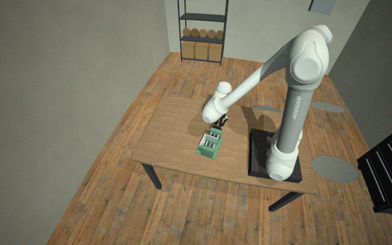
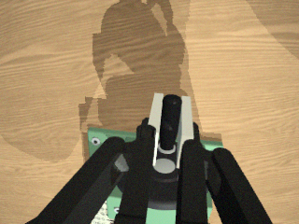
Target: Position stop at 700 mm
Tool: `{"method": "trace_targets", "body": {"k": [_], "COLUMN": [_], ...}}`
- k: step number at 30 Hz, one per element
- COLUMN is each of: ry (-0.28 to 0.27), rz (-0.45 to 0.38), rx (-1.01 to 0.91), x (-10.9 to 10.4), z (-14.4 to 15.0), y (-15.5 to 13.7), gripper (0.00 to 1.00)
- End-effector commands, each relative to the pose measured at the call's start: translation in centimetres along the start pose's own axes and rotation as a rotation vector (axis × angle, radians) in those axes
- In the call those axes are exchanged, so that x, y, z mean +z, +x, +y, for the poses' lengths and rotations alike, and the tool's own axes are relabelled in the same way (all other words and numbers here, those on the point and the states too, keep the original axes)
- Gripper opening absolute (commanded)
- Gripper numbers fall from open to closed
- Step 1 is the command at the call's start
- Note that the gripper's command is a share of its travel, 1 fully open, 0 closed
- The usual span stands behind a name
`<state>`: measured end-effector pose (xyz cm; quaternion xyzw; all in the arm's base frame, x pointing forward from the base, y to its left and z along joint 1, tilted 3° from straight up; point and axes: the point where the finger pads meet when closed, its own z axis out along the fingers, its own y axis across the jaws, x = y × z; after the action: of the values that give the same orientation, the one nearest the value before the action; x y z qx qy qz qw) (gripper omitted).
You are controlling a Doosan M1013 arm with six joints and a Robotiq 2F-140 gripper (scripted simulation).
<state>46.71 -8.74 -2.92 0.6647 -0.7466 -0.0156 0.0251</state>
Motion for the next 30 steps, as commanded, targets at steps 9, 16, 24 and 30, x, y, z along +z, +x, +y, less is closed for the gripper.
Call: {"method": "trace_targets", "body": {"k": [9,16,24,30], "ry": [-0.002,-0.002,-0.002,-0.002], "rz": [0.0,0.0,0.0,0.0], "rx": [0.0,0.0,0.0,0.0], "x": [-0.02,-0.03,-0.03,-0.03], "z": [0.31,0.36,0.41,0.42], "y": [-0.01,-0.01,-0.01,-0.01], "gripper": [0.04,0.04,0.04,0.04]}}
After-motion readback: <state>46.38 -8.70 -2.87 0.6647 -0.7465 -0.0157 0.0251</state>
